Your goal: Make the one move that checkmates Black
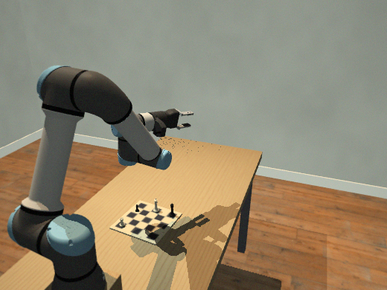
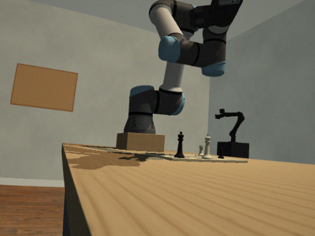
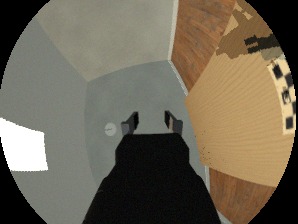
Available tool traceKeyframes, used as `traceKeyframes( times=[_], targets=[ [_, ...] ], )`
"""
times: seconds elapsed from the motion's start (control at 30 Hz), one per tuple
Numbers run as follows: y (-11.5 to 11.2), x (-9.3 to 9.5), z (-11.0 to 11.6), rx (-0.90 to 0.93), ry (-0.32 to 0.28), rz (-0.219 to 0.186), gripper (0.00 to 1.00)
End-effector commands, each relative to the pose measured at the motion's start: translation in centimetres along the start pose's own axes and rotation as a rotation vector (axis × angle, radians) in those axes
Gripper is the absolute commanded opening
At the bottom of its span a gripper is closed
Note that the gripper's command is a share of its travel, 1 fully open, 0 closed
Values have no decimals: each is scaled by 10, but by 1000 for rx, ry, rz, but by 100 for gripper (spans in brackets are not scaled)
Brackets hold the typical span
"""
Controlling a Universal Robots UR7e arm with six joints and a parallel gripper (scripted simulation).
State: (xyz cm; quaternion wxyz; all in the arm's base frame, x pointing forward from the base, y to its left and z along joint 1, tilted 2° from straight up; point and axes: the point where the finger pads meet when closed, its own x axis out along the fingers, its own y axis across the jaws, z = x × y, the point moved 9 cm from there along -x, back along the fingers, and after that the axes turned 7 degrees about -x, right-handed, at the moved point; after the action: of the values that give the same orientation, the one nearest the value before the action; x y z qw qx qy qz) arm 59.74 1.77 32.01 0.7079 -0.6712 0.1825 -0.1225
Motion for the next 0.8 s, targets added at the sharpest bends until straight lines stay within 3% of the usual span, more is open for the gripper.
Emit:
traceKeyframes(
  times=[0.0,0.5,0.77],
  targets=[
    [-1,0,0,1,0,-1,100],
    [-1,2,-1,8,0,16,100],
    [0,5,-2,24,0,58,100]
  ],
)
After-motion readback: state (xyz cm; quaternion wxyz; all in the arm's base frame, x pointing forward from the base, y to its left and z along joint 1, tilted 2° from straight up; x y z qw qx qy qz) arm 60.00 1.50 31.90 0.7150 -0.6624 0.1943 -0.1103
